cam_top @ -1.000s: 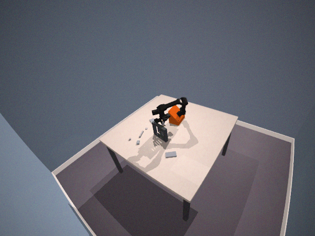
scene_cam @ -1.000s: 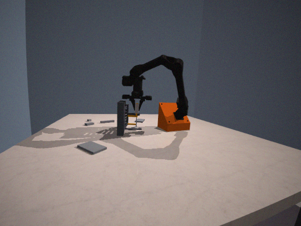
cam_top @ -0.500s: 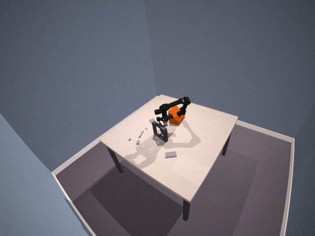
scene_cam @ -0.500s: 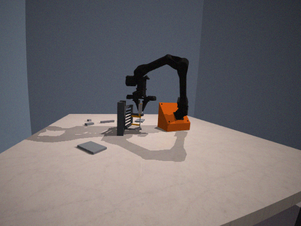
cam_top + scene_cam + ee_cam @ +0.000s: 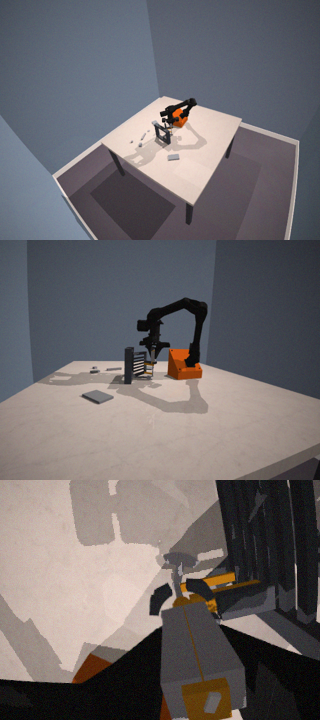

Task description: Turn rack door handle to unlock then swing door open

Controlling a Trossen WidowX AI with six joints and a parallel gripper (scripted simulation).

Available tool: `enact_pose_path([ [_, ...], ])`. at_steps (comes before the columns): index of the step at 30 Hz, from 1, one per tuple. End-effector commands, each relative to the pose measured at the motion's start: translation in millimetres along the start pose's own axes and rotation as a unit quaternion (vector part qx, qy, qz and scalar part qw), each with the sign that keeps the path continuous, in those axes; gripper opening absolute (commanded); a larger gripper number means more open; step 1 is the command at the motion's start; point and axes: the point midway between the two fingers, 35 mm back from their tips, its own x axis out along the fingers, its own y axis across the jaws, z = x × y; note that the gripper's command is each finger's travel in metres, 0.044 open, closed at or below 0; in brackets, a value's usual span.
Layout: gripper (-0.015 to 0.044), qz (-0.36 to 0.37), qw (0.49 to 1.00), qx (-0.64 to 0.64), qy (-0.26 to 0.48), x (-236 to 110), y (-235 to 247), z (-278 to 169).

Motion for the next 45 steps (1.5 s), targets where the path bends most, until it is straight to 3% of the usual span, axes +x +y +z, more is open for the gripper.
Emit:
enact_pose_path([
  [1, 0.0023, 0.002, 0.999, 0.042, -0.003, 0, 10, 3],
  [45, 0.0023, 0.005, 0.935, 0.356, -0.003, 0, 83, 55],
])
